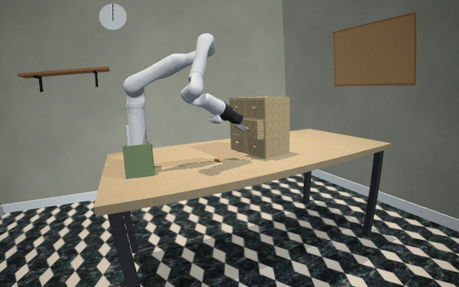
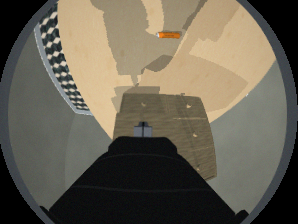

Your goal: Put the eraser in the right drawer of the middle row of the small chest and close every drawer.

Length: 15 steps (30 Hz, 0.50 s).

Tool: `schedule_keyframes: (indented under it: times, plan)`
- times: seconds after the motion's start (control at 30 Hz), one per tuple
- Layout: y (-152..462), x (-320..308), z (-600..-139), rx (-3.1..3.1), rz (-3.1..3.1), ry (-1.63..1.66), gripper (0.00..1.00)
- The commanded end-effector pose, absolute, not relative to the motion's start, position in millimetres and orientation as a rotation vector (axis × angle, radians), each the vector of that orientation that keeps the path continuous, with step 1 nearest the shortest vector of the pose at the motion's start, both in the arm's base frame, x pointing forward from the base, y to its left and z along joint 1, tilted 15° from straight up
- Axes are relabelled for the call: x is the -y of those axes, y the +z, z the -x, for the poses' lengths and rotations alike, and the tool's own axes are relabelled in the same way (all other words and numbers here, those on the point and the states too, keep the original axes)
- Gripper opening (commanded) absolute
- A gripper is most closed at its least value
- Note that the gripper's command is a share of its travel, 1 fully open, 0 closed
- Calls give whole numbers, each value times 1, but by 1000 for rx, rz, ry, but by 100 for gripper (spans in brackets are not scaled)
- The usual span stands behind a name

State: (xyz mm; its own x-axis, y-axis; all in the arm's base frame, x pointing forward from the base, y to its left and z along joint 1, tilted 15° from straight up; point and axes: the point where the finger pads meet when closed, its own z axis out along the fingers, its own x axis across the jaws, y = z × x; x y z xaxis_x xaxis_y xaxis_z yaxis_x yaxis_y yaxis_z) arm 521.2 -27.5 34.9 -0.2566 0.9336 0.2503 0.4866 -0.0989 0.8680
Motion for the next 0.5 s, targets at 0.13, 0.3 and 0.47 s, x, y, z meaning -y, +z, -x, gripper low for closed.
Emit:
schedule_keyframes:
  times: [0.13, 0.3, 0.47]
  plan:
    - [39, 23, -534, -1732, -1538, 1328, 0]
    - [39, 21, -541, -1732, -1538, 1328, 0]
    - [40, 19, -547, -1732, -1538, 1328, 0]
